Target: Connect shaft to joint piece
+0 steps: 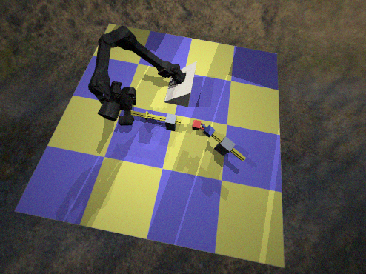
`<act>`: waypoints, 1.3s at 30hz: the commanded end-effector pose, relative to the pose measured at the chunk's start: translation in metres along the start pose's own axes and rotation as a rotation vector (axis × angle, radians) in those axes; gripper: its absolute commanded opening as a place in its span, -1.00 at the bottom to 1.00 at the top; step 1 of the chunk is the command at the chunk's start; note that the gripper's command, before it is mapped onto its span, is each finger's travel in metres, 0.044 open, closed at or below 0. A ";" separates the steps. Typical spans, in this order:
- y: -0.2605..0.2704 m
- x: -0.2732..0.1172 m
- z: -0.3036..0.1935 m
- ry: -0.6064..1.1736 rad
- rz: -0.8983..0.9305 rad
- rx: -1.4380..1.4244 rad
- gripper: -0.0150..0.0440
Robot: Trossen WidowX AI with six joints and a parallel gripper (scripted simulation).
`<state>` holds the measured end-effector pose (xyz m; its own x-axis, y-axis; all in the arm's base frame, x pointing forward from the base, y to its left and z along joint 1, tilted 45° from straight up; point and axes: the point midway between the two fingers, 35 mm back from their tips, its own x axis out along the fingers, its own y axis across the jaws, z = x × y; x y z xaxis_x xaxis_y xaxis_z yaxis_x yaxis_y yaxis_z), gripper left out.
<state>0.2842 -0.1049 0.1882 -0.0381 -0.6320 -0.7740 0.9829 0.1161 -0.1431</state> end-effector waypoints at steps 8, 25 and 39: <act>-0.002 0.021 -0.002 -0.097 -0.022 0.204 1.00; -0.003 0.046 0.000 -0.098 -0.022 0.204 1.00; -0.003 0.050 0.000 -0.099 -0.022 0.204 0.11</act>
<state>0.2802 -0.1366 0.1515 -0.0501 -0.7037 -0.7087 0.9984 -0.0532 -0.0177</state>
